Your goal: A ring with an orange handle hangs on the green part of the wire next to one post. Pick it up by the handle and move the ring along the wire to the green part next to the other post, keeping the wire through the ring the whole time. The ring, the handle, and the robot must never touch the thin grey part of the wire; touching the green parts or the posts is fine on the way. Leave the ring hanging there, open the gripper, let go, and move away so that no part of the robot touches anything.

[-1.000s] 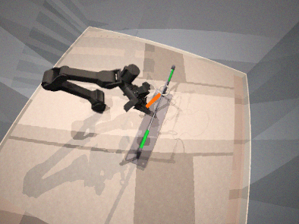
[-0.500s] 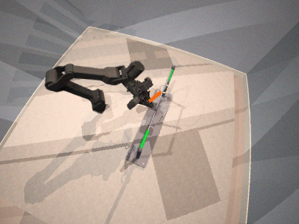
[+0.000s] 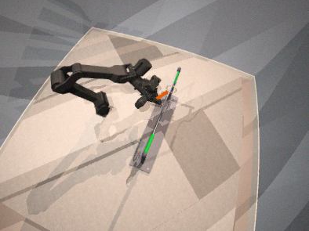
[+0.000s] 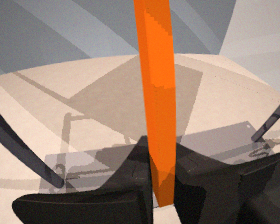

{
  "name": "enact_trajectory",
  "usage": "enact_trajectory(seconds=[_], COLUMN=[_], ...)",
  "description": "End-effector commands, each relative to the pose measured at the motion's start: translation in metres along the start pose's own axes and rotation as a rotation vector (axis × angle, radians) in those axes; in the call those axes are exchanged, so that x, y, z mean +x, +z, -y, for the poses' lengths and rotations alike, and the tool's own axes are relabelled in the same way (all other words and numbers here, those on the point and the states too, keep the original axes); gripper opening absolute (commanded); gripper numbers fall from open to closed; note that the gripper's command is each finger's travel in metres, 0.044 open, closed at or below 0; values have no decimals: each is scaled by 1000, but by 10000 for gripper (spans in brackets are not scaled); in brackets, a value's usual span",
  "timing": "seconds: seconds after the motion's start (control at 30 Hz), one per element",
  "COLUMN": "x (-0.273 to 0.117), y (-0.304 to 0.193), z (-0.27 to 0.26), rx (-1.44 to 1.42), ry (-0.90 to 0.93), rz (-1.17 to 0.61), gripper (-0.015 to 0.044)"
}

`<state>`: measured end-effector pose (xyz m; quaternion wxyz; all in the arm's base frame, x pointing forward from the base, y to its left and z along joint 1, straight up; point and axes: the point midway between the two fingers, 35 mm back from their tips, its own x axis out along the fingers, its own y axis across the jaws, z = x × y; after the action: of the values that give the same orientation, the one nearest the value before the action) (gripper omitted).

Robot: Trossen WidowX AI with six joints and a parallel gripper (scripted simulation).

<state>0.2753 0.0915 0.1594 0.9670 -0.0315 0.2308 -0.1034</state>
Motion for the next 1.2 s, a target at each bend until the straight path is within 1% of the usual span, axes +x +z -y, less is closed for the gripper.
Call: enact_trajectory(seconds=[0.0,1.17], x=[-1,-7], y=[0,2], z=[-9,-48], rx=[32,66], ry=[20,36], rz=[-6,-6], gripper=[-150,-150])
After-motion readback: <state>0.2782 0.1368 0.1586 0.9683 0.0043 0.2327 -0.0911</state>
